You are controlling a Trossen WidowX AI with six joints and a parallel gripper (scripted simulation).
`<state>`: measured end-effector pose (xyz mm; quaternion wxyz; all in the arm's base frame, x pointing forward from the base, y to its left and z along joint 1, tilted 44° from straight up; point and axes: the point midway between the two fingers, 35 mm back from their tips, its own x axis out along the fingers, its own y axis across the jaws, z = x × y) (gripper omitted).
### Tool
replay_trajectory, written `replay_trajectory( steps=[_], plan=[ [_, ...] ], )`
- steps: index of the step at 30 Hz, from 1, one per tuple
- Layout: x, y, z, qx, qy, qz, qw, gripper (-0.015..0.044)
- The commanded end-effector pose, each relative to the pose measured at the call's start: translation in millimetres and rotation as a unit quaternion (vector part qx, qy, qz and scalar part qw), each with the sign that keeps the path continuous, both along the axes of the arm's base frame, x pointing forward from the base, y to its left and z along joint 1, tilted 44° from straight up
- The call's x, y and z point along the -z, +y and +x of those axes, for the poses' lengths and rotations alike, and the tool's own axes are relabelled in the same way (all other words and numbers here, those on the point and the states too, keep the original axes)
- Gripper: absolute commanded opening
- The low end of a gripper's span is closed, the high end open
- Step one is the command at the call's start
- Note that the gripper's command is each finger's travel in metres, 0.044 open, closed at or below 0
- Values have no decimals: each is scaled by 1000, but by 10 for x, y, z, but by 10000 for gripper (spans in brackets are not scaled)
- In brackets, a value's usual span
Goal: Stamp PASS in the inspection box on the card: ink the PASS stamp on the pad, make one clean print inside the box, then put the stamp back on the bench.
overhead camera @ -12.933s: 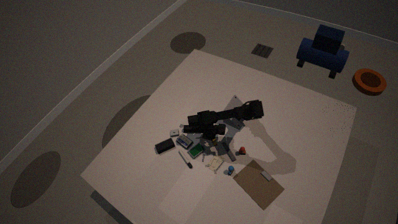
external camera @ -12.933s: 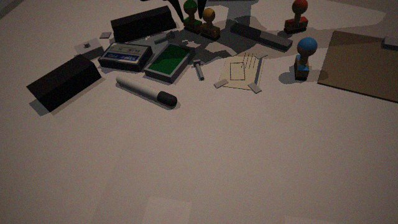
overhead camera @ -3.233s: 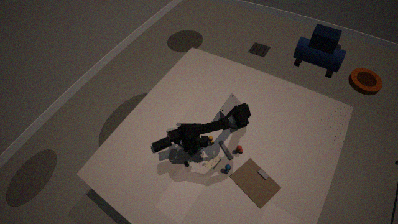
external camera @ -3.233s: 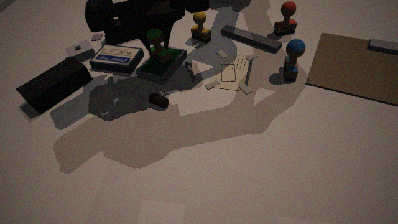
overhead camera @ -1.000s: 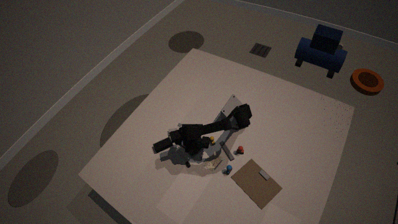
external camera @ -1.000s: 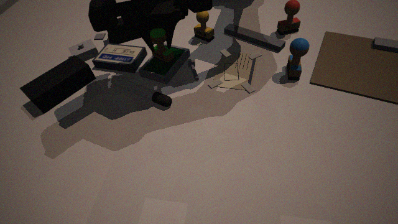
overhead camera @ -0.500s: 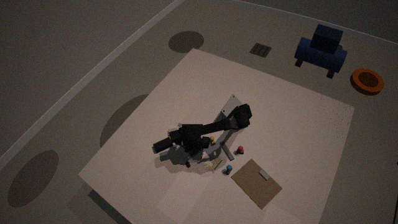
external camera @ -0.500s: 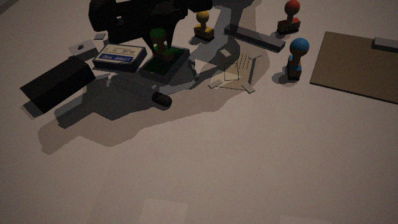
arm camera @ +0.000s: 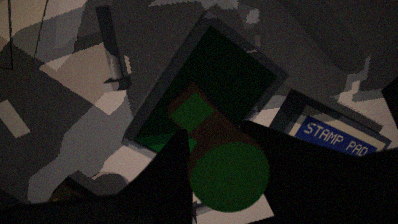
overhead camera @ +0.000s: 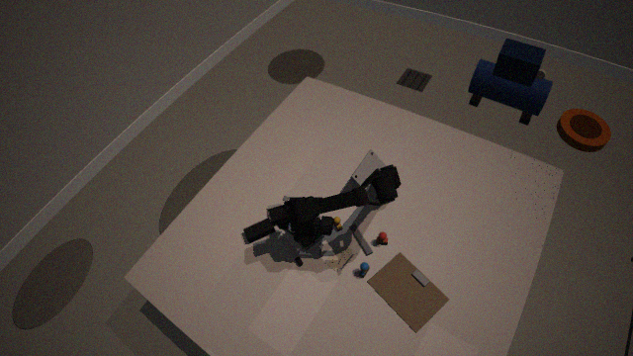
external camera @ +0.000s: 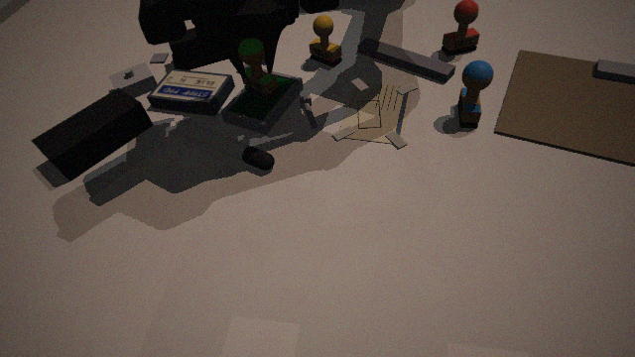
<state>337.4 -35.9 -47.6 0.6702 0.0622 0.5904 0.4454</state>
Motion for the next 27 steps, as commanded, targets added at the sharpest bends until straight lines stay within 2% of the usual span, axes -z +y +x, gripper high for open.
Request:
replay_trajectory(
  steps=[1, 27],
  plan=[
    [-33, -38, 11, -1, -2, -1, 1000, 0],
    [-337, -326, 54, -1, -2, -1, 1000, 0]
  ],
)
